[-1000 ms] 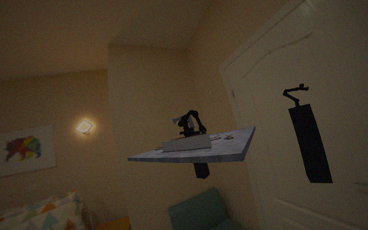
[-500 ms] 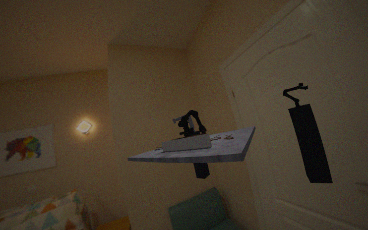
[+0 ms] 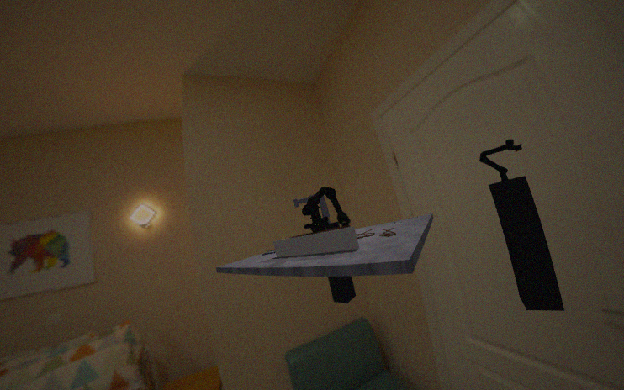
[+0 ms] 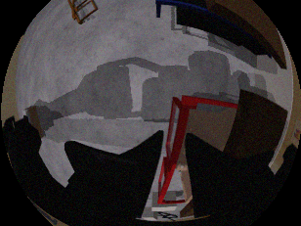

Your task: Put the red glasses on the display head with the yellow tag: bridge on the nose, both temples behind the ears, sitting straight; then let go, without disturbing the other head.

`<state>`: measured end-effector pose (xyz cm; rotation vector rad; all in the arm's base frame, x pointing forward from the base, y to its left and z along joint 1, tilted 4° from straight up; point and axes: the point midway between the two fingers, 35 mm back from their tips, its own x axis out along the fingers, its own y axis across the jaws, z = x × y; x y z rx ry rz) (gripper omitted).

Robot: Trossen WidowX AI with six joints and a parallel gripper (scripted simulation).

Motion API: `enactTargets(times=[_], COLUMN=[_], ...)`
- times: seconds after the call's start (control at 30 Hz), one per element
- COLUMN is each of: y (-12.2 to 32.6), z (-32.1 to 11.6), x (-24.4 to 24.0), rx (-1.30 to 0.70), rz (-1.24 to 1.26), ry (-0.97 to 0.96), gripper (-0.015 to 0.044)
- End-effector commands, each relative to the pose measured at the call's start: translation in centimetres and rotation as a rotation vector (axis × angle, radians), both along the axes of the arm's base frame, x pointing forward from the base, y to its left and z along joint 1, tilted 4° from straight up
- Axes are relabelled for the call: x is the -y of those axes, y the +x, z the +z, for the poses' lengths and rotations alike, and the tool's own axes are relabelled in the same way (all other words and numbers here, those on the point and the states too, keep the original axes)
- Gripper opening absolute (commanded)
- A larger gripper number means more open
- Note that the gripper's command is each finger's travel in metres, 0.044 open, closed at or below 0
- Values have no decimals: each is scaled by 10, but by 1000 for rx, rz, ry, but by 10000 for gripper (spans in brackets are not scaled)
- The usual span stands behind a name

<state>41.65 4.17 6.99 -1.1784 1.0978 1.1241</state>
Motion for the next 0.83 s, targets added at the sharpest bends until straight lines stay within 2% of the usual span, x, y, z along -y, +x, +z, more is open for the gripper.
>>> enactTargets(times=[0.0, 0.2, 0.33, 0.8], y=[0, -1, -3, -57], z=[4, 31, 32, 46], x=[0, 1, 1, 0], rx=[-8, -70, -73, -78], rz=[1, 7, 8, 8], ry=[2, 14, 15, 15], gripper=[108, 108, 108, 108])
